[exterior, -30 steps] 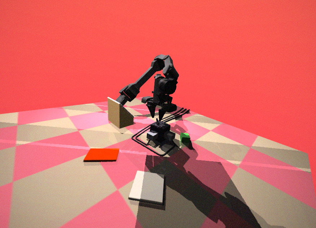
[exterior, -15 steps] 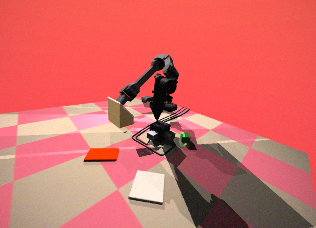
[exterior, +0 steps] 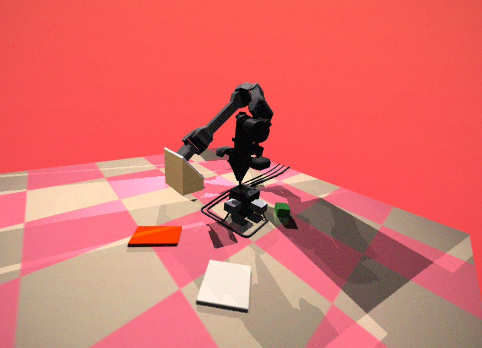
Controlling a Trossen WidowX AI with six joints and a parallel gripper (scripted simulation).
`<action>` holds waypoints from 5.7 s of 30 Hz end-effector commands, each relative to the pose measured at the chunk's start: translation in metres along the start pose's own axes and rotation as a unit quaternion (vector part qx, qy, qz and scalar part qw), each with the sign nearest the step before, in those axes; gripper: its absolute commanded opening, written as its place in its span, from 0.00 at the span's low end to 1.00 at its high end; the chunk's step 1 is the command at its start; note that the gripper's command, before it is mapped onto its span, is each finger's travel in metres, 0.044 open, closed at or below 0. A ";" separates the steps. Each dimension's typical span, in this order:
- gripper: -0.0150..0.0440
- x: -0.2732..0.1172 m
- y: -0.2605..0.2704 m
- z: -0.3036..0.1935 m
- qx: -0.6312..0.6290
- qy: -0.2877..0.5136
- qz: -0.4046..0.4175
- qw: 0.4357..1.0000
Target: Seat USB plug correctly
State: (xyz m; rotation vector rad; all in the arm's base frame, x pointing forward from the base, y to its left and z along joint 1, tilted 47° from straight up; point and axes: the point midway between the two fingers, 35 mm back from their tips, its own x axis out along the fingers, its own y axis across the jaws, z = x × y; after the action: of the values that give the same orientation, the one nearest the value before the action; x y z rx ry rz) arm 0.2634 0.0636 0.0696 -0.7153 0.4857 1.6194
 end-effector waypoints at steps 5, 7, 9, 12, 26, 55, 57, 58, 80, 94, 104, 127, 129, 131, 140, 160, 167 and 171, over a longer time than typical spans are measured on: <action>0.25 -0.005 0.001 0.000 0.001 0.000 0.002 1.000; 0.25 -0.007 0.001 0.000 0.001 0.000 0.002 1.000; 0.25 -0.008 0.001 0.000 0.001 0.000 0.002 1.000; 0.25 -0.010 0.001 0.000 0.001 0.000 0.002 1.000; 0.25 -0.019 0.001 0.000 0.001 0.001 0.002 1.000; 0.25 -0.025 0.001 0.000 0.153 -0.001 0.003 0.988; 0.25 -0.025 0.001 0.000 0.178 -0.001 0.003 0.984; 0.25 -0.025 0.001 0.000 0.191 -0.001 0.003 0.982; 0.25 -0.025 0.001 0.000 0.462 0.000 0.003 0.887; 0.25 -0.025 0.001 0.000 0.616 0.000 0.003 0.788; 0.25 -0.025 0.001 0.000 0.713 0.001 0.003 0.701; 0.25 -0.025 0.001 0.000 0.889 0.001 0.002 0.458; 0.25 -0.025 0.001 0.000 0.901 0.001 0.002 0.435; 0.25 -0.025 0.001 0.000 0.912 0.001 0.002 0.411; 0.25 -0.025 0.001 0.000 0.954 0.002 0.002 0.301; 0.25 -0.025 0.001 0.000 0.999 0.002 0.002 0.044; 0.25 -0.025 0.001 0.000 1.000 0.002 0.001 -0.002; 0.25 -0.025 0.001 0.000 1.000 0.002 0.001 -0.002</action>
State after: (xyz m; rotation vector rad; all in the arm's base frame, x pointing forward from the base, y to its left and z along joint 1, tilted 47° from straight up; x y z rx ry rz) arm 0.2639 0.0455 0.0876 1.6003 1.8588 -0.5499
